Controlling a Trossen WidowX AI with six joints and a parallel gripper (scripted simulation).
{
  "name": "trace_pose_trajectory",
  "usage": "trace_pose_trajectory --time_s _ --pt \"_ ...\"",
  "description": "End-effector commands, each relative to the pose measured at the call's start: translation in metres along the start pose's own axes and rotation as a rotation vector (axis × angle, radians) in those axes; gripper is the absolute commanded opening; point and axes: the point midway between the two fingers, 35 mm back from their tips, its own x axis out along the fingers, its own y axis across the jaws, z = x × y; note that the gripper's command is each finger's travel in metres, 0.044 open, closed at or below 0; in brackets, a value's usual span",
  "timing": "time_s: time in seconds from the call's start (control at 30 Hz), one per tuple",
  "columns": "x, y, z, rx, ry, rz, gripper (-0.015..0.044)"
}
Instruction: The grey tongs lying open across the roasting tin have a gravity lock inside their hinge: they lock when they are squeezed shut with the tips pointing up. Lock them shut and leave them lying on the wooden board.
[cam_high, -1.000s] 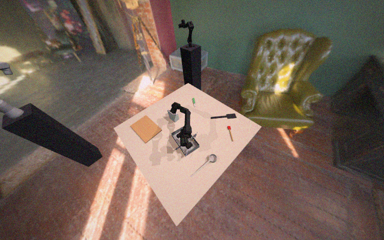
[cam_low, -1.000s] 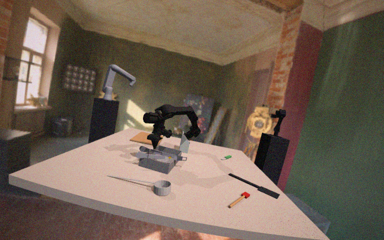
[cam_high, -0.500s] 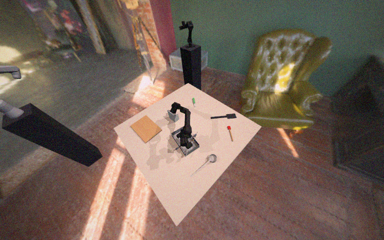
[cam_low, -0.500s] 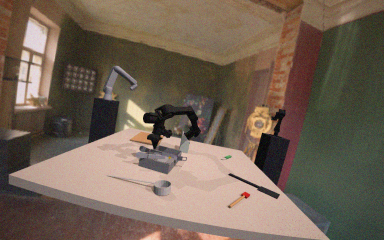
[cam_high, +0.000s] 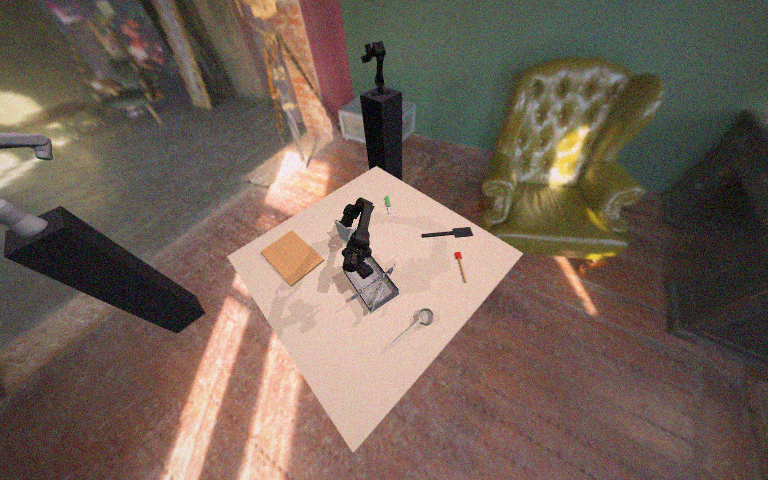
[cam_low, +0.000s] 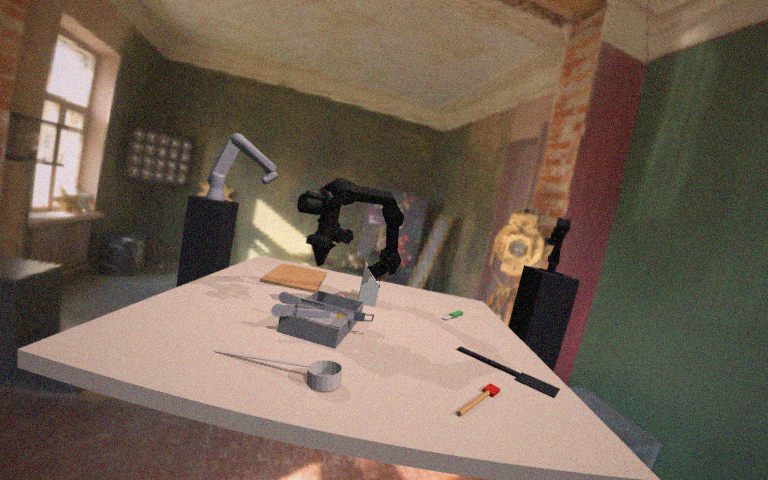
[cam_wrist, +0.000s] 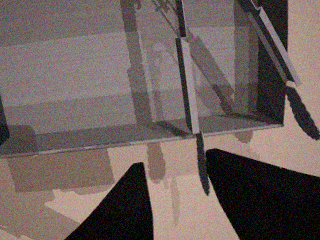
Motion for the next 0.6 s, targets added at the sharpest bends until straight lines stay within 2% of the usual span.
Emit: trace_pose_trajectory --time_s 0.0,0.27,0.43,0.57 --pt "0.0 0.0 0.0 0.0 0.0 0.0 0.0217" --pt "-0.012 0.003 -0.004 0.004 0.009 -0.025 0.0427" --pt "0.005 -0.012 0.012 -0.048 0.008 -0.008 0.044" --pt "0.036 -0.044 0.048 -0.171 0.004 -0.003 0.044"
